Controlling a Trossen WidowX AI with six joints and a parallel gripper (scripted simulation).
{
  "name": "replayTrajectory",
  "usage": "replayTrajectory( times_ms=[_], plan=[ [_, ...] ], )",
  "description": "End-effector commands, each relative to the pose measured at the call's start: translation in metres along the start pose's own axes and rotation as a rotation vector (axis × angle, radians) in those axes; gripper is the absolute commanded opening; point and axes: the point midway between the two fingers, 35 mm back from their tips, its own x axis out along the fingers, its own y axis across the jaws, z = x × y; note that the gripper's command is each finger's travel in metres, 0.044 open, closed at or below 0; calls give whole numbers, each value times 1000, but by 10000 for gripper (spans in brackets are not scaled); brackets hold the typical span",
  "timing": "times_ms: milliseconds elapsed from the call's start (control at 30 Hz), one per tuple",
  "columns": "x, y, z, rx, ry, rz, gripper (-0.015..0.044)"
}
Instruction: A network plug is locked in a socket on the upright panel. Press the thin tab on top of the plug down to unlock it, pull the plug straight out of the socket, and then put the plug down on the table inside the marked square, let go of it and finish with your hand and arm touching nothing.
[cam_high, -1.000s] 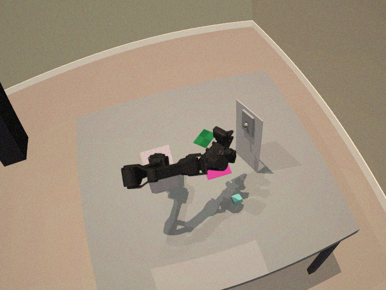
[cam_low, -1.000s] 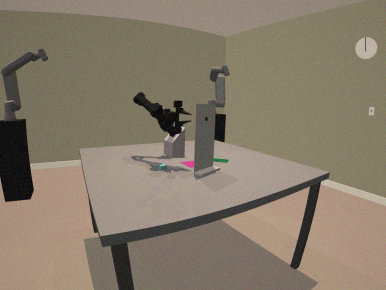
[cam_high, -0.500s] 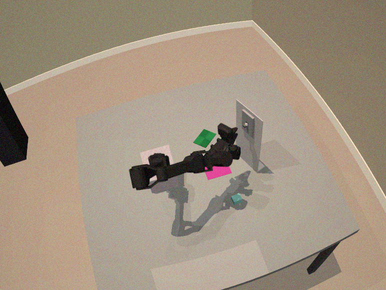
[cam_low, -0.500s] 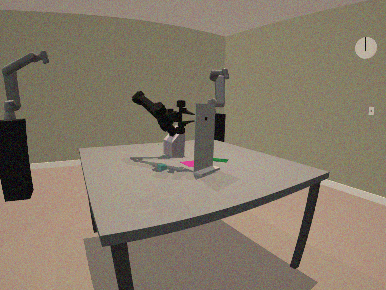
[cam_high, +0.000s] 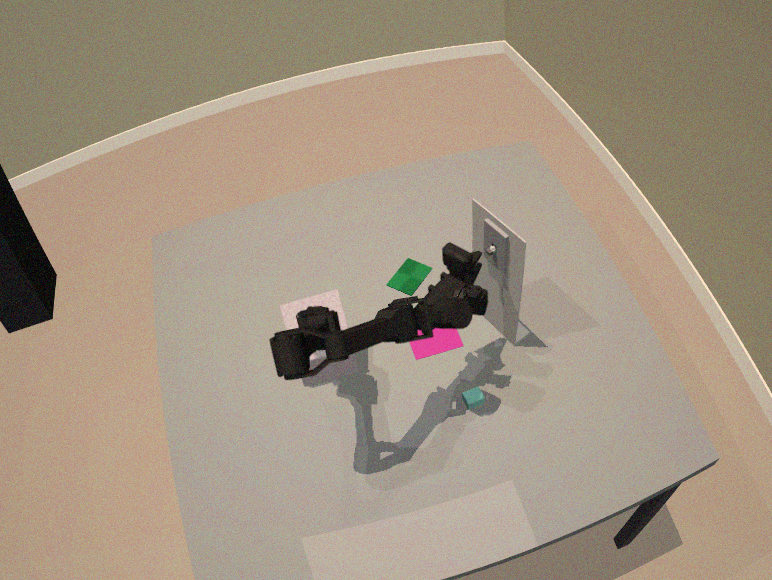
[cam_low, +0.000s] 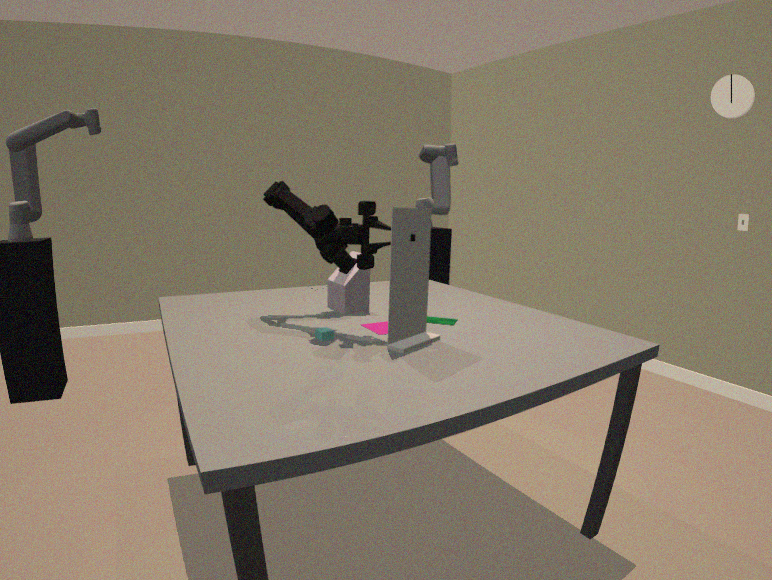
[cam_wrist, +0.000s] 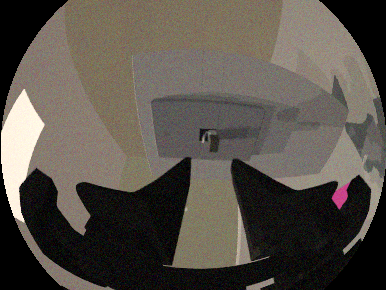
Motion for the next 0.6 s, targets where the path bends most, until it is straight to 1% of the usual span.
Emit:
replayTrajectory(
  times_ms=[0,567],
  plan=[
    [6,-2,1,9,3,-6,156],
    [26,-2,5,7,2,-7,156]
  ],
)
